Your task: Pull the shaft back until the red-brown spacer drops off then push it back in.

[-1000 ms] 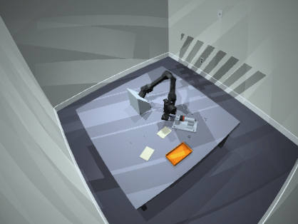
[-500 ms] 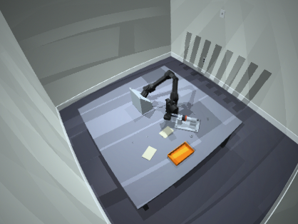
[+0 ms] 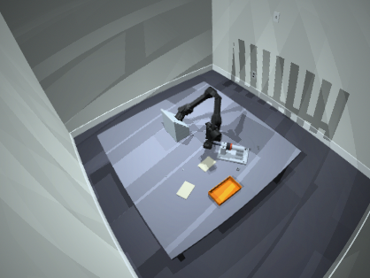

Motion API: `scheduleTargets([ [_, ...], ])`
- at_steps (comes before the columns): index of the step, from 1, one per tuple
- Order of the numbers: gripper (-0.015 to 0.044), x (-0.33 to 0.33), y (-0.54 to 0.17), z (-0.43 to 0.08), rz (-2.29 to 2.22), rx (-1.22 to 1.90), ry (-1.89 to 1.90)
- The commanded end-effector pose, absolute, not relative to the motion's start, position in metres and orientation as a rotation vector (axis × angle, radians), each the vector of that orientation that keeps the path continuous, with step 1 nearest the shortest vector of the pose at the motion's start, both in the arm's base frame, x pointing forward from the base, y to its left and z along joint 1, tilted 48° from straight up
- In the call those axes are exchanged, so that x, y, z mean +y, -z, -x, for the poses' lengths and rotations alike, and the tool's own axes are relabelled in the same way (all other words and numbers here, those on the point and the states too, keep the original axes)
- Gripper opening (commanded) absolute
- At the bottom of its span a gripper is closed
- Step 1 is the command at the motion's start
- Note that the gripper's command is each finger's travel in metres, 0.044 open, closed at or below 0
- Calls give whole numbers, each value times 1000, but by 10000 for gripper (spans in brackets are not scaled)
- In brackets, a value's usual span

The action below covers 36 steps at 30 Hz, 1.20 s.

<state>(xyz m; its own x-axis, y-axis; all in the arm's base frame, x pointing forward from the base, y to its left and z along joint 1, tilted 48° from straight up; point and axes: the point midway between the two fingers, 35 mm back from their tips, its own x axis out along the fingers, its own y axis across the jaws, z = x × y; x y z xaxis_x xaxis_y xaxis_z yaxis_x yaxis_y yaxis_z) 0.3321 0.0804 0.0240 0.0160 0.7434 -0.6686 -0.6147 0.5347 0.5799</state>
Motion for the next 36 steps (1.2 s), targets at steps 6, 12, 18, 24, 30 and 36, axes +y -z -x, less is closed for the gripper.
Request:
scheduleTargets([
  [6,0,79,-22,-329,-139,1144,-1060],
  [12,0,79,-22,-329,-139,1144,-1060],
  [18,0,79,-21,-328,-139,1144,-1060],
  [24,0,78,-21,-327,-139,1144,-1060],
  [30,0,78,-21,-327,-139,1144,-1060],
  [36,0,78,-20,-326,-139,1144,-1060],
])
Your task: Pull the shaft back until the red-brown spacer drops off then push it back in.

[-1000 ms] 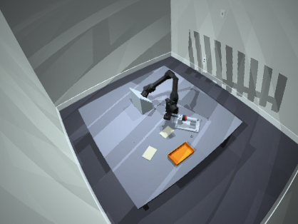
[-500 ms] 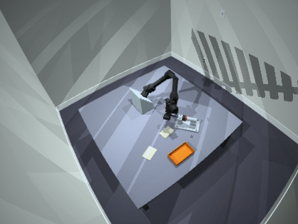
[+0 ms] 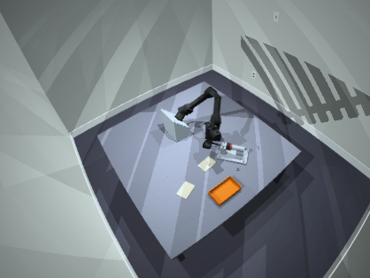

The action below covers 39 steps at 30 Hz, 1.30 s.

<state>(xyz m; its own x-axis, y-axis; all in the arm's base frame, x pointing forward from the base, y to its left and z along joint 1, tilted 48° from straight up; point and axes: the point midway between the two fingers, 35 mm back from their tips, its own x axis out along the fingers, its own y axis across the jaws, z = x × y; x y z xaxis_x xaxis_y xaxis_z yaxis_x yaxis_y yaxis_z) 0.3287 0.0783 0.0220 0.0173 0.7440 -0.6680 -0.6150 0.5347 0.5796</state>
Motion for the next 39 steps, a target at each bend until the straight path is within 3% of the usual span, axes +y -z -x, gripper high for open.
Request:
scheduleTargets([
  [1,0,78,-20,-326,-139,1144,-1060],
  [39,0,75,-18,-322,-139,1144,-1060],
])
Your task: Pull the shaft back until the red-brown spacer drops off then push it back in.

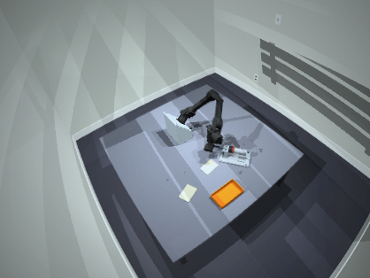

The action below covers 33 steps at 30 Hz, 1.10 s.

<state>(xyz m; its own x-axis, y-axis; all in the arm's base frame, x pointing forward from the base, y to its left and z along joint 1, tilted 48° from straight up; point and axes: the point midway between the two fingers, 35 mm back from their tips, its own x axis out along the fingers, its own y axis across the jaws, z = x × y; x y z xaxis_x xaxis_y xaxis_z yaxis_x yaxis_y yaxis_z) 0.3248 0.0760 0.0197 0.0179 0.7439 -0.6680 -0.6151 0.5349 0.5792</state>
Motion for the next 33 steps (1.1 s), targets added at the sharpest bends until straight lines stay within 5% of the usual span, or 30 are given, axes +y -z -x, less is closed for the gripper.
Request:
scheduleTargets([
  [1,0,75,-18,-322,-139,1144,-1060],
  [33,0,74,-16,-318,-139,1144,-1060],
])
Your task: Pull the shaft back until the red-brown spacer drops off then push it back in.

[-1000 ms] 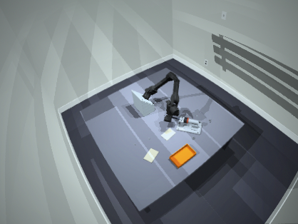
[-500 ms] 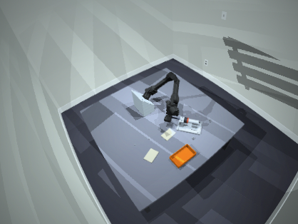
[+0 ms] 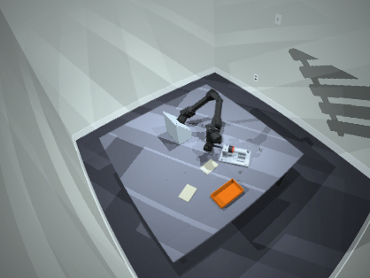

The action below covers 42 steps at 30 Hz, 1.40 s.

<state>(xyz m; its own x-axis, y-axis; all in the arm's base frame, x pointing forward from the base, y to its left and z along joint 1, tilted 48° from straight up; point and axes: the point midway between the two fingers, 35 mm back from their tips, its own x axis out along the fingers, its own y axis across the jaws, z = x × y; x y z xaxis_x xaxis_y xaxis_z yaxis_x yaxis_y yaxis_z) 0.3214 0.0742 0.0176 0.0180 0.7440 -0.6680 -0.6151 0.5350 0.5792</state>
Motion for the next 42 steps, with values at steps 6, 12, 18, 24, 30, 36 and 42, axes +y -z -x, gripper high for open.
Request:
scheduleTargets([
  [6,0,73,-15,-318,-139,1145,-1060],
  [12,0,73,-15,-317,-139,1145,-1060],
  [18,0,73,-14,-316,-139,1145,-1060],
  [24,0,72,-14,-316,-139,1145,-1060],
  [30,0,72,-14,-315,-139,1145,-1060],
  [36,0,72,-15,-317,-139,1138,-1061],
  [42,0,72,-15,-317,-139,1138,-1061],
])
